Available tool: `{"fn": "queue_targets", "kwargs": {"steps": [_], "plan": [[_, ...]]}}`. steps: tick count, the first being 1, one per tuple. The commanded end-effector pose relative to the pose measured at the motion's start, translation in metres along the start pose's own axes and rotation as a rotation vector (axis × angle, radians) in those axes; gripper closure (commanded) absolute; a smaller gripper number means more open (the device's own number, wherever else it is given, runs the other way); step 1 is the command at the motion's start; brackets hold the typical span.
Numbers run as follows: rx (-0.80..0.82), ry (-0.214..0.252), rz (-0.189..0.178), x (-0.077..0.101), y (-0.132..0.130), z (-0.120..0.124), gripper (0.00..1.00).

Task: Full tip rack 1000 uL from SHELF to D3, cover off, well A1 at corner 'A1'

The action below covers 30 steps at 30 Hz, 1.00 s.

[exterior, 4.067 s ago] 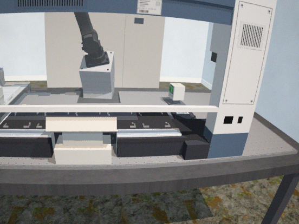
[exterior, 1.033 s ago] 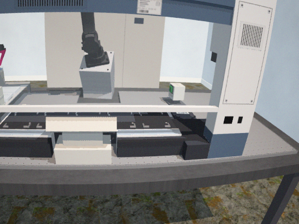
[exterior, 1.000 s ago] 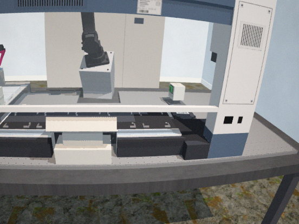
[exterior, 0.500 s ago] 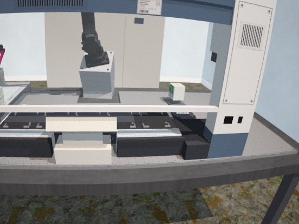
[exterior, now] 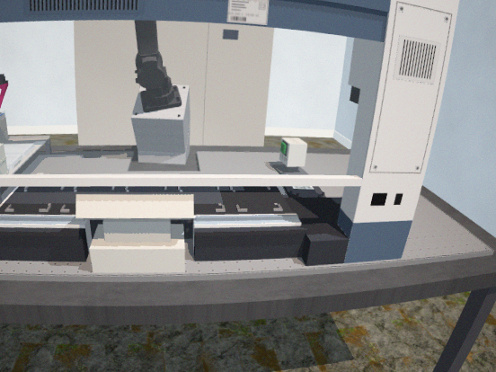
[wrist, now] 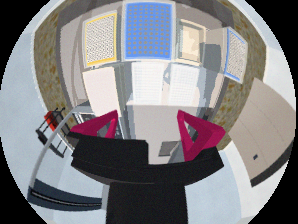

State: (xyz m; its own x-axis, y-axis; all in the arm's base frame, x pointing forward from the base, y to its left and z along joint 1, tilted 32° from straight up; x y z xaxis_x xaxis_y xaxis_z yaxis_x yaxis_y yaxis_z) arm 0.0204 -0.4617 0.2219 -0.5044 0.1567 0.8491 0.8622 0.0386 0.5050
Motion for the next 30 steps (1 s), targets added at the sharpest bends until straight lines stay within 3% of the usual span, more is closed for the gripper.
{"fn": "queue_targets", "kwargs": {"steps": [1,5,6,11,13,14,18,28,30], "plan": [[0.001,-0.047,0.002,0.017,0.005,-0.012,0.00],[0.001,-0.047,0.002,0.017,0.005,-0.012,0.00],[0.020,-0.065,0.001,0.028,0.025,-0.017,0.00],[0.020,-0.068,-0.002,0.029,0.051,-0.019,0.00],[0.020,-0.068,-0.002,0.029,0.051,-0.019,0.00],[0.010,-0.051,-0.001,0.020,0.051,-0.022,0.00],[0.019,-0.067,-0.006,0.030,0.076,-0.022,0.00],[0.014,-0.061,-0.010,0.028,0.125,-0.028,0.00],[0.014,-0.061,-0.010,0.028,0.125,-0.028,0.00]]}}
Point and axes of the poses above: the point where the finger pads meet when closed, its own x axis back along the fingers, its own y axis across the jaws, z = x × y, the point moved 9 cm from there along x, back along the fingers, and after that the axes turned 8 degrees about x, right-handed, at the moved point
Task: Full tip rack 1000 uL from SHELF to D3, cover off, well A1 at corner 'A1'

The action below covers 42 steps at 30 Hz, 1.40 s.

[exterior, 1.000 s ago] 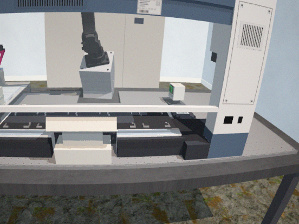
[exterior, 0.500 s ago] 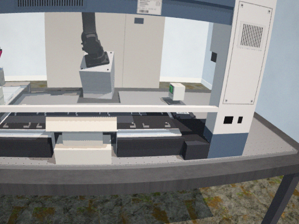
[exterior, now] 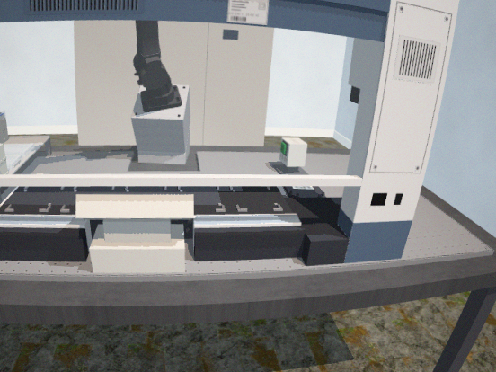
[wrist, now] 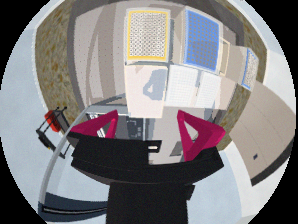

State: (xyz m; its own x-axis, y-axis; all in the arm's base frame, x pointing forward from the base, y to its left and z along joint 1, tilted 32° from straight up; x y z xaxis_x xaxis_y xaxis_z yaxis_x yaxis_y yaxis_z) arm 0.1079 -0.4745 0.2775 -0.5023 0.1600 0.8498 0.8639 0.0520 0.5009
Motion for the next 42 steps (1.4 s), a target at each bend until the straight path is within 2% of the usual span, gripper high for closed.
{"fn": "queue_targets", "kwargs": {"steps": [1,2,34,35,42], "plan": [[0.000,-0.056,-0.014,0.026,0.025,-0.012,0.00],[-0.013,-0.046,-0.008,0.018,0.011,-0.010,0.00],[-0.013,-0.046,-0.008,0.018,0.011,-0.010,0.00],[-0.022,-0.082,-0.011,0.041,0.014,-0.015,0.00],[0.001,-0.082,-0.012,0.065,0.014,-0.013,0.00]]}}
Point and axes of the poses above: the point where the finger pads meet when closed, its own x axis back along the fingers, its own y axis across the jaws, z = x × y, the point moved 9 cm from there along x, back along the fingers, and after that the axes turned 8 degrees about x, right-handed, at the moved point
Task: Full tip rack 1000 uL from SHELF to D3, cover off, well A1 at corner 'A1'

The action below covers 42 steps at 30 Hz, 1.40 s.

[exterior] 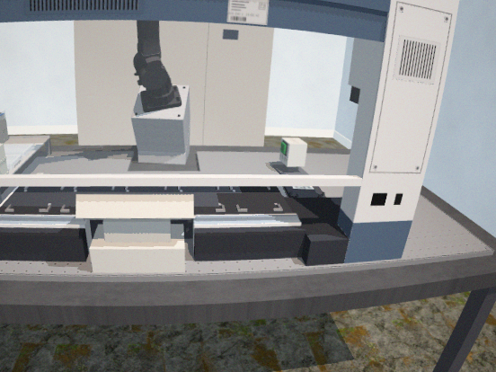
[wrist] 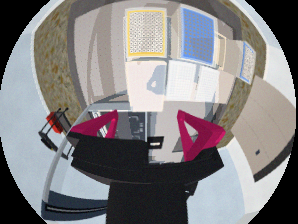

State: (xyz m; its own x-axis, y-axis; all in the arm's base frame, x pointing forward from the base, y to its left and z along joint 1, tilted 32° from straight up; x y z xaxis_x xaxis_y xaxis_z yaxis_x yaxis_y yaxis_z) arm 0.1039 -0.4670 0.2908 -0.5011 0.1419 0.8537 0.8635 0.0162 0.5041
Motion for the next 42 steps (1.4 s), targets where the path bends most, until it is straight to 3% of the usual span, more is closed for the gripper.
{"fn": "queue_targets", "kwargs": {"steps": [1,9,23,26,27,29,42], "plan": [[0.037,-0.101,-0.015,0.054,0.011,-0.016,0.00],[0.031,-0.089,-0.012,0.069,0.008,-0.017,0.00],[0.039,-0.102,-0.009,0.122,0.011,-0.010,0.00],[0.039,-0.103,-0.008,0.122,0.011,-0.010,0.00],[0.049,-0.060,-0.006,0.100,0.005,0.004,0.00],[0.110,-0.062,-0.008,0.096,0.012,0.013,0.00],[0.349,-0.059,-0.001,0.092,0.011,0.073,0.00]]}}
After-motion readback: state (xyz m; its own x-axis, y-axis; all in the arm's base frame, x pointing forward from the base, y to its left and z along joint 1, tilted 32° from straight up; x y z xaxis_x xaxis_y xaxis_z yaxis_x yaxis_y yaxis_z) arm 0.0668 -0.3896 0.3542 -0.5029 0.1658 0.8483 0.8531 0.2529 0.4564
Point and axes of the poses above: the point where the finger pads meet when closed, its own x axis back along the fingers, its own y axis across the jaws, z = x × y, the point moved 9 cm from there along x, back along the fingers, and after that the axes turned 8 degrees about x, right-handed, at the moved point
